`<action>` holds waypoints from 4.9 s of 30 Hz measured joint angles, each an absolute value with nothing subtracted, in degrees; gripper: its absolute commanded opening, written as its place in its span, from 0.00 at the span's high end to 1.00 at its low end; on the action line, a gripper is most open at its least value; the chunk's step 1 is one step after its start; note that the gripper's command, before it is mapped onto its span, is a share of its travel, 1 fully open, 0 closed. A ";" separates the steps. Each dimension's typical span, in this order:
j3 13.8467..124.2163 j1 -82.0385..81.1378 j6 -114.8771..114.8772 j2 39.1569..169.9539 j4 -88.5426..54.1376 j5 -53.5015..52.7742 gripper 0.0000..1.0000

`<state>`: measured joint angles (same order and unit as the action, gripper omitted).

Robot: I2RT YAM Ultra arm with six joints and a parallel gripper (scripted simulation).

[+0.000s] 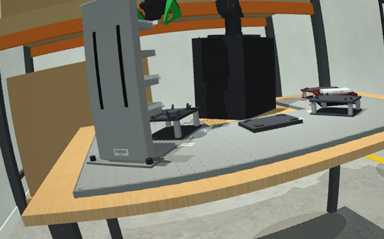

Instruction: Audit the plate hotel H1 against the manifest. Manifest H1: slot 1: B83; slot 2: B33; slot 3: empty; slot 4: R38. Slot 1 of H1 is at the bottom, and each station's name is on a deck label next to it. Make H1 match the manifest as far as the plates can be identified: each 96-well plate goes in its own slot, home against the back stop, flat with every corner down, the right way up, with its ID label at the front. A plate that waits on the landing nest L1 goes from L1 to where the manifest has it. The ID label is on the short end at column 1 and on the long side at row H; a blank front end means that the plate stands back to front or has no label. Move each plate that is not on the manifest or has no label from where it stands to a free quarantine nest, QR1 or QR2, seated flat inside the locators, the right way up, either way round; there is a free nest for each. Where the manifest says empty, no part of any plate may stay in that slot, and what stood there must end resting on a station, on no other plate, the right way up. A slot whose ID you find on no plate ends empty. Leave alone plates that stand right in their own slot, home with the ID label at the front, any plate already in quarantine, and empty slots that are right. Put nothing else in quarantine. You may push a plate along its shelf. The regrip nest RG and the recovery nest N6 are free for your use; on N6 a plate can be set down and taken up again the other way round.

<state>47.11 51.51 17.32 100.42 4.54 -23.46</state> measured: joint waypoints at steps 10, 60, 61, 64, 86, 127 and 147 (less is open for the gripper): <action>47.11 51.51 17.32 100.42 4.54 -23.46 0.00; 45.34 51.96 17.78 99.31 4.93 -23.77 0.00; 44.93 52.16 17.89 99.04 4.91 -23.86 0.00; 43.90 52.71 18.22 98.32 4.91 -24.05 0.00; 40.23 53.91 19.27 98.87 8.67 -24.97 0.00; 38.20 51.88 17.87 111.28 23.77 -23.86 0.00; 42.26 50.19 16.36 113.86 23.29 -22.65 0.00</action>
